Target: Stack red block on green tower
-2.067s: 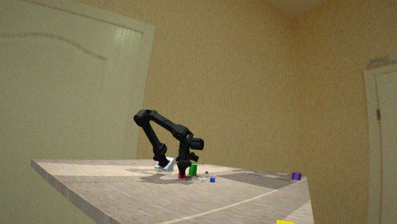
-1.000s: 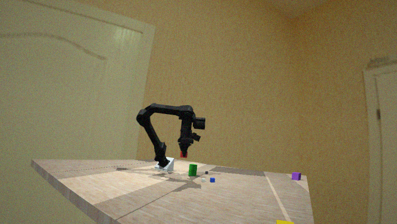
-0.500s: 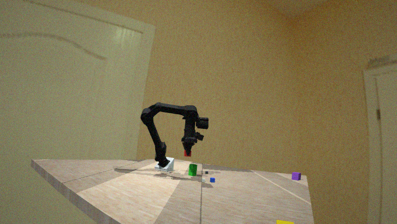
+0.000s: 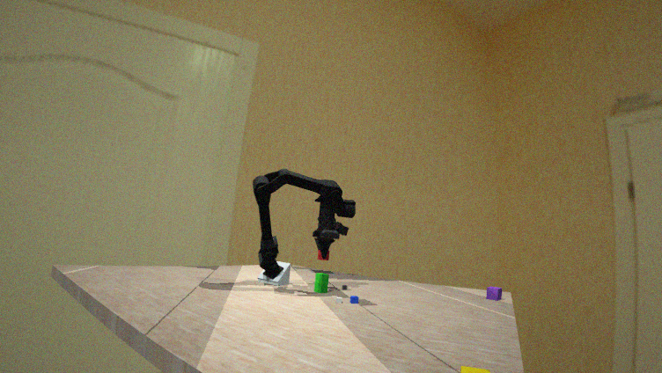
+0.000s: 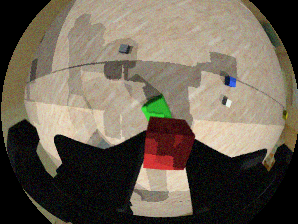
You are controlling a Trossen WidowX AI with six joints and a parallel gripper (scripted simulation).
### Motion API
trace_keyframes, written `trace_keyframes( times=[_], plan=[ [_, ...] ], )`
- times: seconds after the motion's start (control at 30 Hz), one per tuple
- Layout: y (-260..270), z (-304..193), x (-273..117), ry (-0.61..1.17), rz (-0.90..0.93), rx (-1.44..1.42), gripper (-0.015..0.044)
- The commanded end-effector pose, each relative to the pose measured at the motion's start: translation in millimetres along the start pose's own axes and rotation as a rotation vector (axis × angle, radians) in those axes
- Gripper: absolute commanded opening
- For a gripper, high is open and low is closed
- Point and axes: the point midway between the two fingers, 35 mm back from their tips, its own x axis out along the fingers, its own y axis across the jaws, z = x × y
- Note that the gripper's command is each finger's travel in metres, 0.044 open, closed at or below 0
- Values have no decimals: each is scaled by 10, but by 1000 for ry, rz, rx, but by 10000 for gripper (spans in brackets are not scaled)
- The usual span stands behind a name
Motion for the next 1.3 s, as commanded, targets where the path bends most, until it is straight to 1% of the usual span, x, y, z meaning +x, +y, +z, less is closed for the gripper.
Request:
trace_keyframes(
  times=[0.0,0.23,0.43,0.7,1.27],
  plan=[
    [76,44,-1,-2,2,9,0],
    [100,39,200,-2,2,9,0],
    [102,39,262,-2,2,9,0],
    [101,37,520,-2,1,10,0],
    [101,37,526,-2,1,10,0]
  ],
)
